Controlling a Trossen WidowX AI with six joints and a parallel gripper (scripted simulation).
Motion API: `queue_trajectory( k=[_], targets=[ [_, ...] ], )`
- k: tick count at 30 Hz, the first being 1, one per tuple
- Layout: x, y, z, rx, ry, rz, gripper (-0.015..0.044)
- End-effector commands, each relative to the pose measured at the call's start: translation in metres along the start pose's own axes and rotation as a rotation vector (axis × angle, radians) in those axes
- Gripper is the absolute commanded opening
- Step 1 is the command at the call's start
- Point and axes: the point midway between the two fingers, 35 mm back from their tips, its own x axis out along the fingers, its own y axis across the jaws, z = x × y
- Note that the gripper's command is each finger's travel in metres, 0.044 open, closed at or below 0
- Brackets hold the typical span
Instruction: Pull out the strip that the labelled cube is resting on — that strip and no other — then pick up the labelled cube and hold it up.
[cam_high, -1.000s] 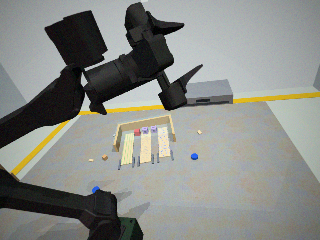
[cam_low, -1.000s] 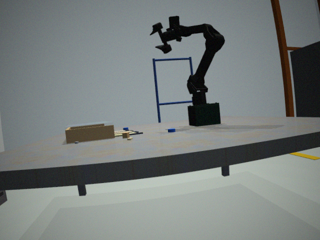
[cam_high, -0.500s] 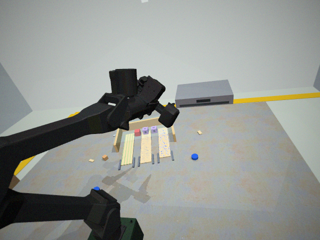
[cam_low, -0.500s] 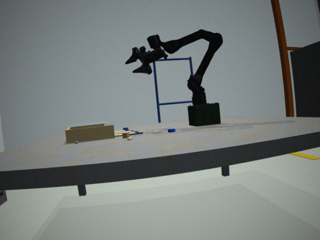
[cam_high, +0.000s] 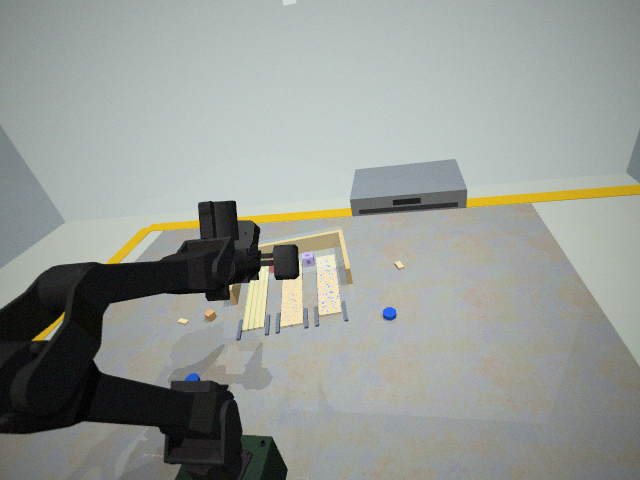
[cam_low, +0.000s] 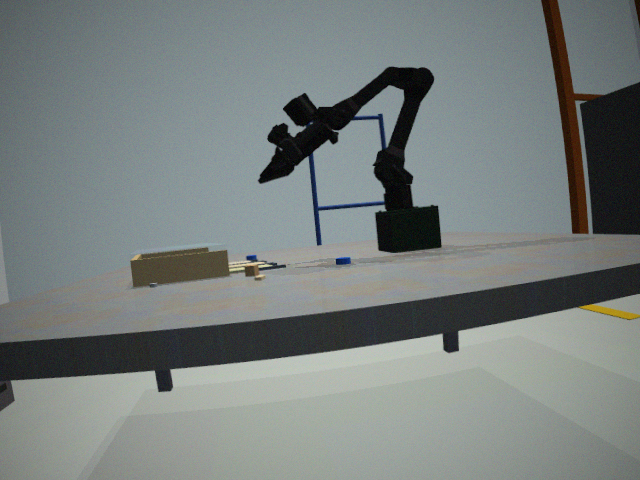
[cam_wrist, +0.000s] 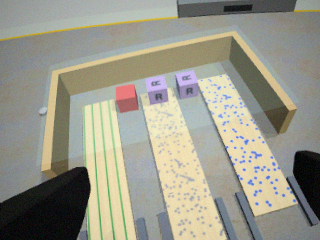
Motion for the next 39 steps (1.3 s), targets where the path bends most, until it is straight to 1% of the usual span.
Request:
queue_trajectory(
  k=[1, 6, 9, 15, 21, 26, 28, 39],
  targets=[
    [0.002, 0.005, -0.005, -0.037, 0.009, 0.007, 0.04],
    [0.002, 0.005, -0.005, -0.037, 0.009, 0.007, 0.04],
    [0.011, 0.004, -0.004, -0.048, 0.078, 0.004, 0.0321],
    [0.049, 0.001, -0.011, -0.089, 0.362, 0.004, 0.0164],
    [0.084, -0.002, -0.028, -0.136, 0.647, 0.022, 0.0006],
    [0.109, -0.004, -0.049, -0.171, 0.885, 0.051, 0.0],
    [0.115, -0.005, -0.055, -0.179, 0.947, 0.061, 0.0],
    [0.12, -0.006, -0.062, -0.18, 0.954, 0.062, 0.0]
  ],
)
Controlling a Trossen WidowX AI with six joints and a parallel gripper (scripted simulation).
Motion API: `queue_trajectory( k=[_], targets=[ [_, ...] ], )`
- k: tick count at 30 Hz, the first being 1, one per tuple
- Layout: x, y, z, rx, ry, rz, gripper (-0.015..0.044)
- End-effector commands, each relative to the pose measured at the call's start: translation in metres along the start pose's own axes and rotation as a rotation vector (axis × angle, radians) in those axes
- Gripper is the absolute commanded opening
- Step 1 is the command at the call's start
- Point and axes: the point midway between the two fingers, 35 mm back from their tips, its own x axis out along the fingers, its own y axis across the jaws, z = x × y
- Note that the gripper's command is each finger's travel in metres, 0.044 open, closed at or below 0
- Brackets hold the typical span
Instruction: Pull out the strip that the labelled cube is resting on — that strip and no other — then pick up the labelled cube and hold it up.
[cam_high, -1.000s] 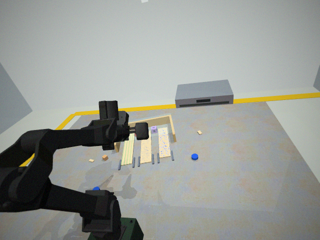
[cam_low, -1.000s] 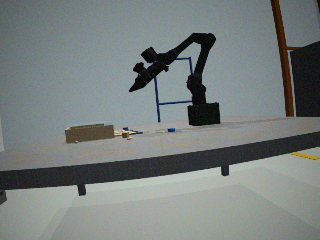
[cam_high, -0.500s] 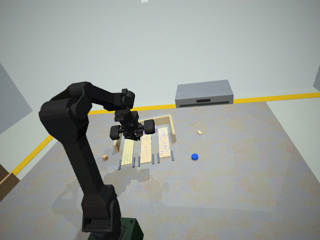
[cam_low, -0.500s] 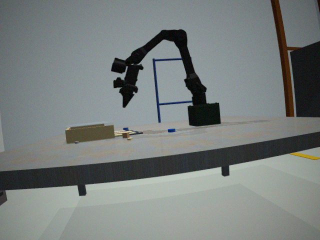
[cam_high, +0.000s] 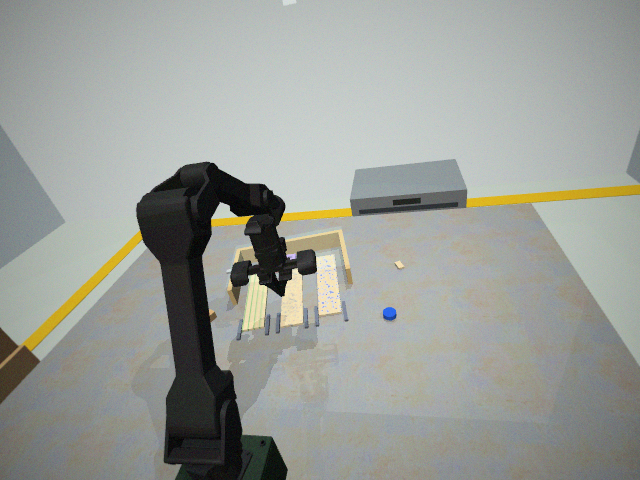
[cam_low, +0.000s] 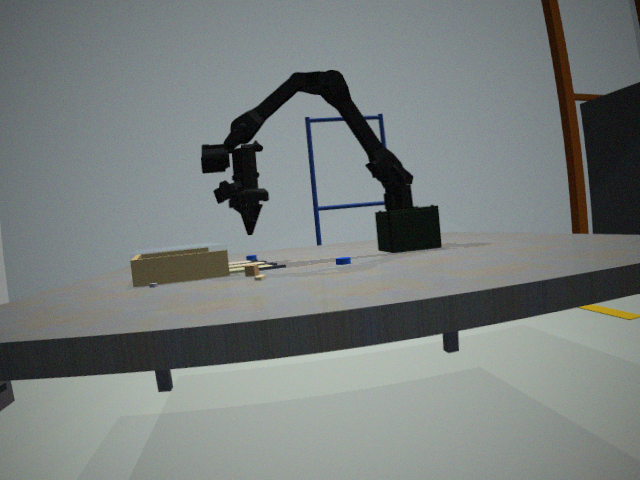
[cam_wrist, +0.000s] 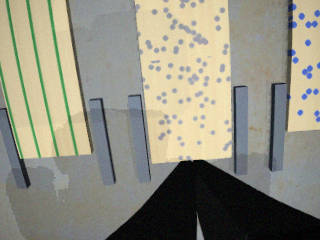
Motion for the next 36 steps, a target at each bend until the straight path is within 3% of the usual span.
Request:
queue_trajectory(
  k=[1, 36],
  targets=[
    [0.008, -0.001, 0.0, -0.007, 0.011, -0.004, 0.0],
    [0.065, -0.005, -0.001, -0.007, 0.011, -0.004, 0.0]
  ],
)
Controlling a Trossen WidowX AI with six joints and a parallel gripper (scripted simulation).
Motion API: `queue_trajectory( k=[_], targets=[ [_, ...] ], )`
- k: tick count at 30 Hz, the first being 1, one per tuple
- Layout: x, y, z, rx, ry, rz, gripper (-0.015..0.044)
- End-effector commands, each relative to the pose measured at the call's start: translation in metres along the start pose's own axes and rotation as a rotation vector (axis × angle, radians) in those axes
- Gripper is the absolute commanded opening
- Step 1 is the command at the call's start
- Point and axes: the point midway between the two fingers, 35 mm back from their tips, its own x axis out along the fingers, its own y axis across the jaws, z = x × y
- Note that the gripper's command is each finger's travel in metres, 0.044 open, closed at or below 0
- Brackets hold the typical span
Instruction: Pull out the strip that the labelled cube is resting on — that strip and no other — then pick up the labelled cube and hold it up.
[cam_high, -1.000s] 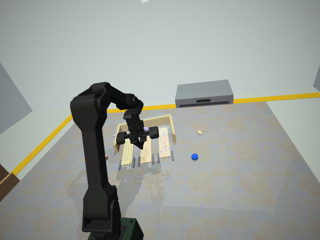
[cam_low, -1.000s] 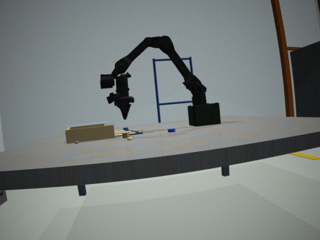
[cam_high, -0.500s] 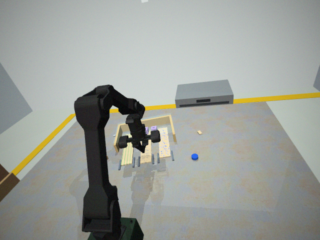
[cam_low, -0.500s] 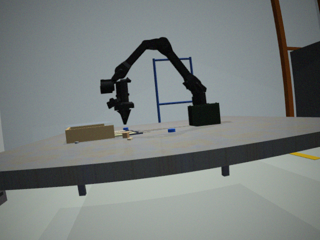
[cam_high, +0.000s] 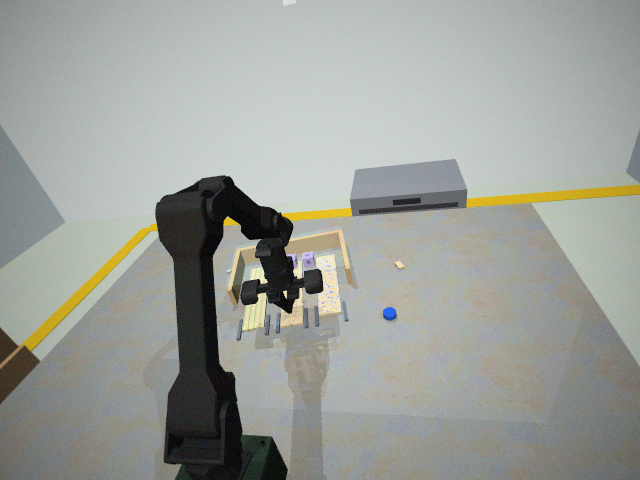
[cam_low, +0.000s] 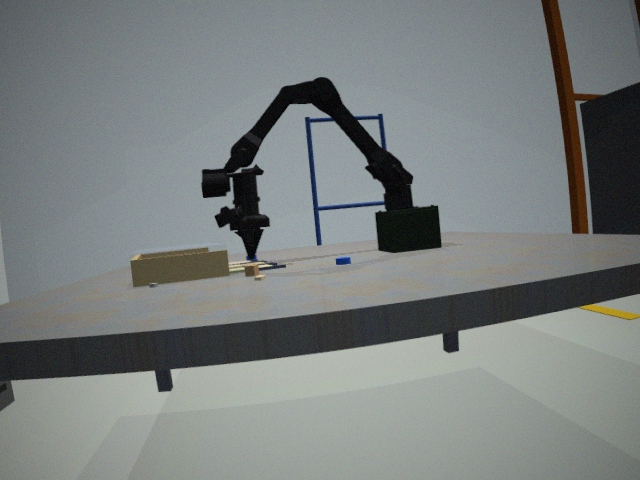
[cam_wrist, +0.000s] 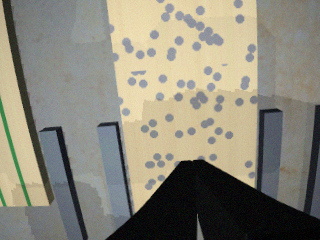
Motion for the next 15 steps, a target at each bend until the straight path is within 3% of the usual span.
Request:
queue_trajectory(
  k=[1, 15],
  targets=[
    [0.009, -0.0009, -0.0026, -0.006, 0.007, -0.004, 0.0],
    [0.0114, -0.001, -0.0029, -0.006, 0.007, -0.004, 0.0]
  ],
)
